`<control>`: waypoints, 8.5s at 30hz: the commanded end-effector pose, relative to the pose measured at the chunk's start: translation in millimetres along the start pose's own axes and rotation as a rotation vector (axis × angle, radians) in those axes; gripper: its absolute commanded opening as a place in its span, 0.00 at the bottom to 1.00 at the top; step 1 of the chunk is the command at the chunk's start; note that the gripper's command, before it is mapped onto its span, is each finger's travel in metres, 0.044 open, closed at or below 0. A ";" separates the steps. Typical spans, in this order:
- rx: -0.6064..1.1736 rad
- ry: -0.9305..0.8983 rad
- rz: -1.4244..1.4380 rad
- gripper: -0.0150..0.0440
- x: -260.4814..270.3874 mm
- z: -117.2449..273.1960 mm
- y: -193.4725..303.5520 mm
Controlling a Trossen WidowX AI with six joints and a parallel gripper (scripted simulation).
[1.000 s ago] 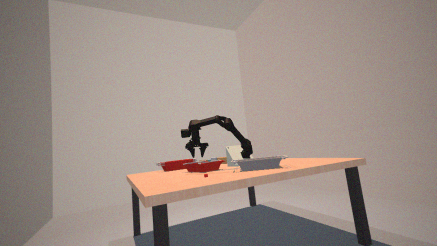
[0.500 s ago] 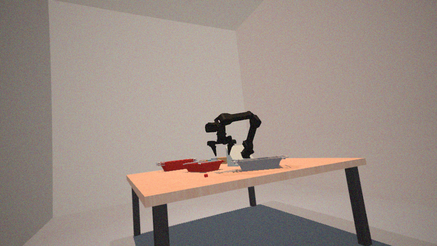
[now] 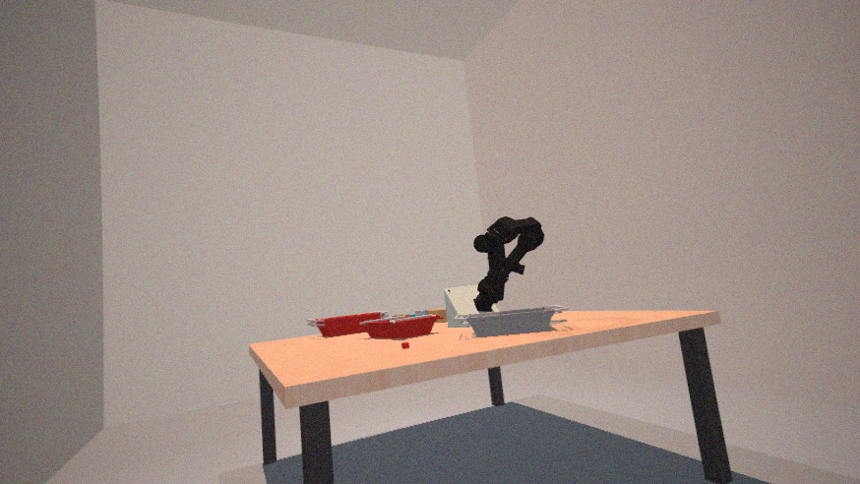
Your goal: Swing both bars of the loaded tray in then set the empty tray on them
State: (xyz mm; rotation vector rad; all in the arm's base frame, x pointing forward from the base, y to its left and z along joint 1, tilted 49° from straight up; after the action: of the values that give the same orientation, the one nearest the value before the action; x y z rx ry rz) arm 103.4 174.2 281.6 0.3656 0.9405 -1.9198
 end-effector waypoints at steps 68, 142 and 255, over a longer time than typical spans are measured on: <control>-0.020 0.009 0.091 0.52 11.0 -84.3 -14.4; -0.015 0.002 0.091 0.25 -16.2 30.2 -21.0; 0.068 0.014 -0.454 0.25 138.9 85.9 357.3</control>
State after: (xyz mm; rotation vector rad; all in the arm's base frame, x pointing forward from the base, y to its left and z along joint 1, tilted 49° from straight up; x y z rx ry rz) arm 341.4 -62.6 90.2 0.1823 1.0438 -2.3610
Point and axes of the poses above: the point midway between the two fingers, 35 mm back from their tips, its own z axis back along the fingers, its own x axis across the jaws, y = z × x, the point moved 1 cm from there along z, back along the fingers
